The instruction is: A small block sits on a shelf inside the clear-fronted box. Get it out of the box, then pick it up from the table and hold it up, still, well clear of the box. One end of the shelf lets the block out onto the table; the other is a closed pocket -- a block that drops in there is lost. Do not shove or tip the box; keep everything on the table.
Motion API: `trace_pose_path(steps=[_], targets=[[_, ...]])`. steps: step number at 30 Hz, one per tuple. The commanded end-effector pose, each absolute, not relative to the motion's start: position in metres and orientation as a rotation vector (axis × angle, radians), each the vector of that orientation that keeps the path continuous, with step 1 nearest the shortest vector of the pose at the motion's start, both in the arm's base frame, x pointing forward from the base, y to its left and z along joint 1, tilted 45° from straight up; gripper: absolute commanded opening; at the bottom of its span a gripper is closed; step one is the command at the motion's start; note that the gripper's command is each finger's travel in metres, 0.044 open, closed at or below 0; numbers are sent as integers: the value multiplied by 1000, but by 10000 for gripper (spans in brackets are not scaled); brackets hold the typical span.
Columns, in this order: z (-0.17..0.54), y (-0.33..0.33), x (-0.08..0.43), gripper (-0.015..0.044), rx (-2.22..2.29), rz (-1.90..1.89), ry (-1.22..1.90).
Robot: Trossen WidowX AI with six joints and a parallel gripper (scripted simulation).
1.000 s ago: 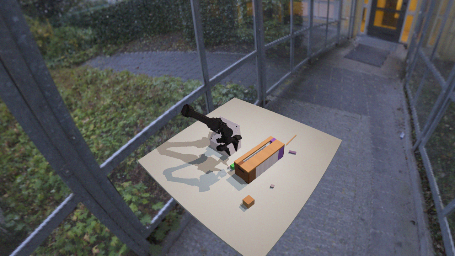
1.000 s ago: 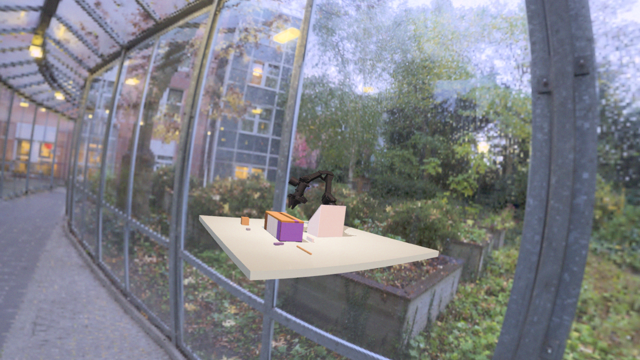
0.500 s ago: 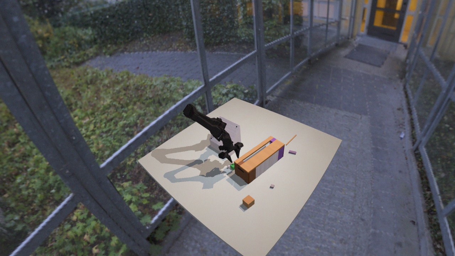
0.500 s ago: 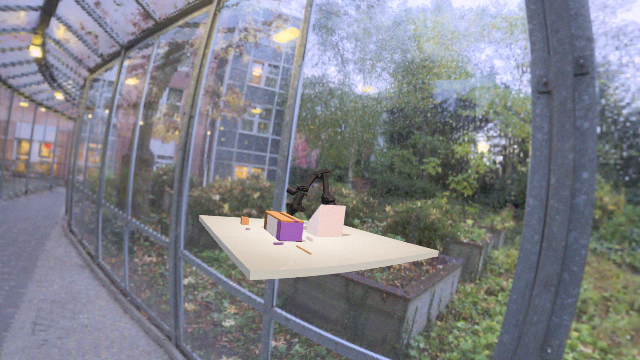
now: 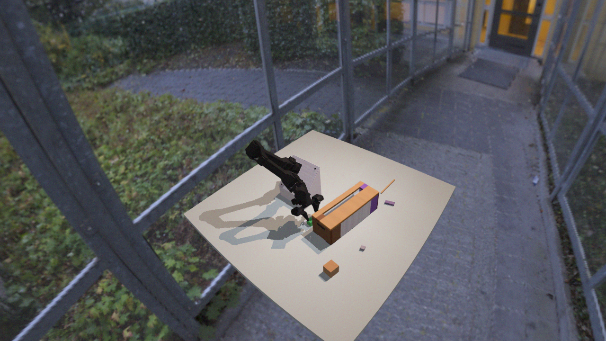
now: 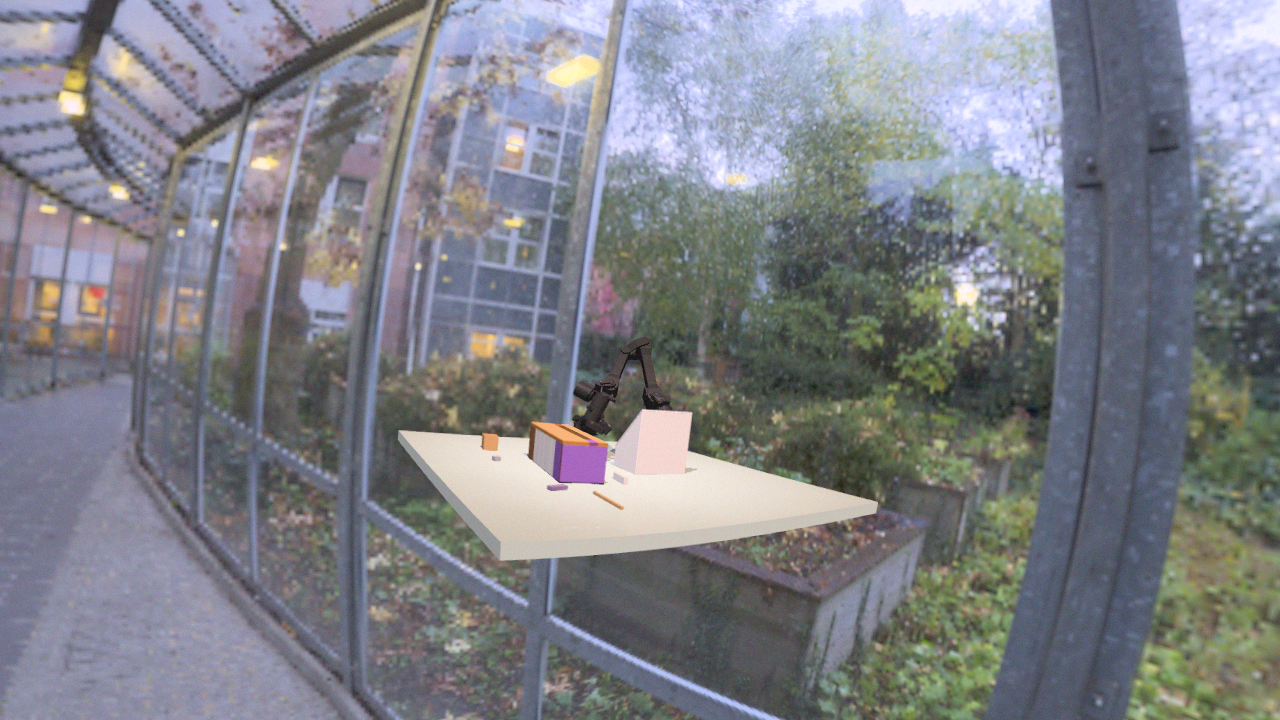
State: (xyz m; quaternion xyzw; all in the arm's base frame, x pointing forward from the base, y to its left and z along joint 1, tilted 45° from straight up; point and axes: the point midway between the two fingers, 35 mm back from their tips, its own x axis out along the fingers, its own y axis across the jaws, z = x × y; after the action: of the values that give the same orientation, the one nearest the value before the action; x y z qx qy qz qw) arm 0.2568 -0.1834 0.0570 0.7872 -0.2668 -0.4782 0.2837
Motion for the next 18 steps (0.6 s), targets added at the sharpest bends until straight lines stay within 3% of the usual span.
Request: trace_pose_path(steps=[1, 18], targets=[[50, -188, 256, 285, 2105, -1285, -706], [31, -208, 255, 285, 2103, -1286, -706]])
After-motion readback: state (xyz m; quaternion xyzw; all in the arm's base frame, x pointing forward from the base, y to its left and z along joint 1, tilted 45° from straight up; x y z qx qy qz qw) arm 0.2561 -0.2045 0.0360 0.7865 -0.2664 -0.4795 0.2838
